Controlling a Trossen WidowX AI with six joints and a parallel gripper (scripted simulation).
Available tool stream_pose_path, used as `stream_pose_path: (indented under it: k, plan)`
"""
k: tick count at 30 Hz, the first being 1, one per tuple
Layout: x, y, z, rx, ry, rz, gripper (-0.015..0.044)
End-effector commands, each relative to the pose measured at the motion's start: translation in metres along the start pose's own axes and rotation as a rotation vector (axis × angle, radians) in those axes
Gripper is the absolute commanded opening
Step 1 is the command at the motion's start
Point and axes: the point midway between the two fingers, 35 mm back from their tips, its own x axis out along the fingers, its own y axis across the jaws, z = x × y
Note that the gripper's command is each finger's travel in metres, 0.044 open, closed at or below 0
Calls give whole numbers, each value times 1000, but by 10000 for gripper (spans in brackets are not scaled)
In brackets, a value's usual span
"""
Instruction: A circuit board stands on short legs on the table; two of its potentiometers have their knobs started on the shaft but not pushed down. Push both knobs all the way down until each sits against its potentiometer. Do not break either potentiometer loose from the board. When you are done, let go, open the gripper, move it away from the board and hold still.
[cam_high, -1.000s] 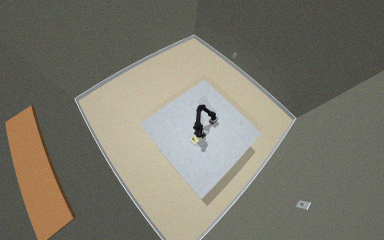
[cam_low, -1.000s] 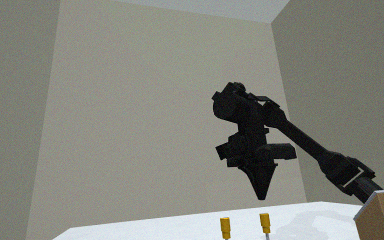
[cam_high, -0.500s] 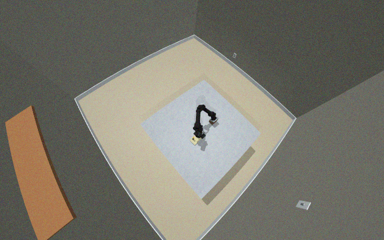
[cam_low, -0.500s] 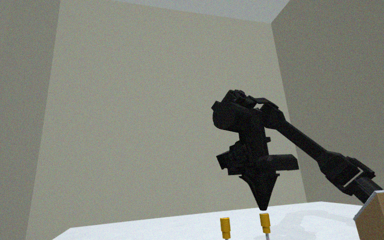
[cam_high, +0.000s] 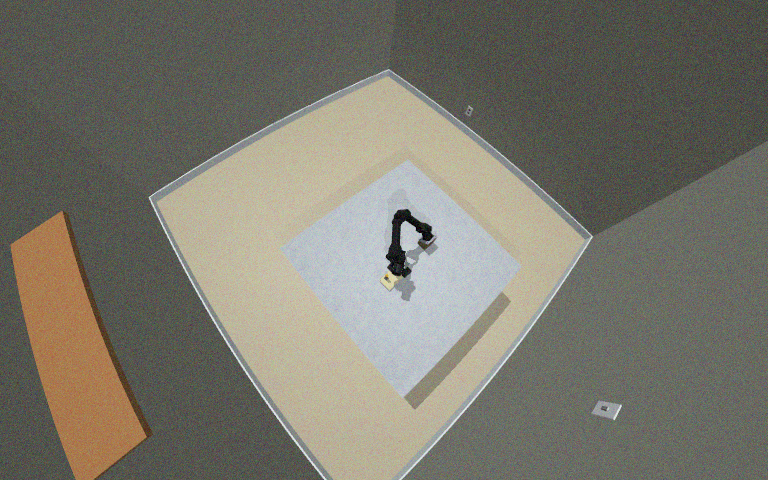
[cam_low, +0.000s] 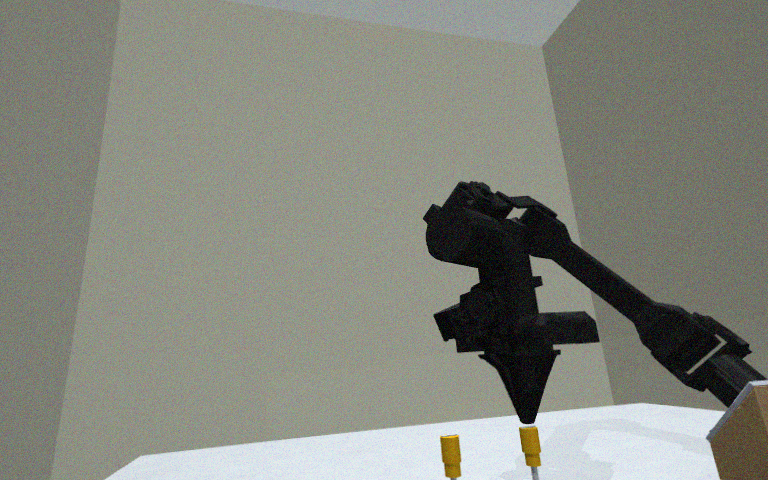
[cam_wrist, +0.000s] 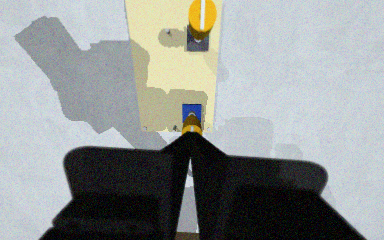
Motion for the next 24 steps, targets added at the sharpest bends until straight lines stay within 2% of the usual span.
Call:
stream_pose_path:
  k: [1, 24]
  plan:
    - [1, 0, 0, -4, -2, -3, 0]
    - [4, 0, 0, -4, -2, -3, 0]
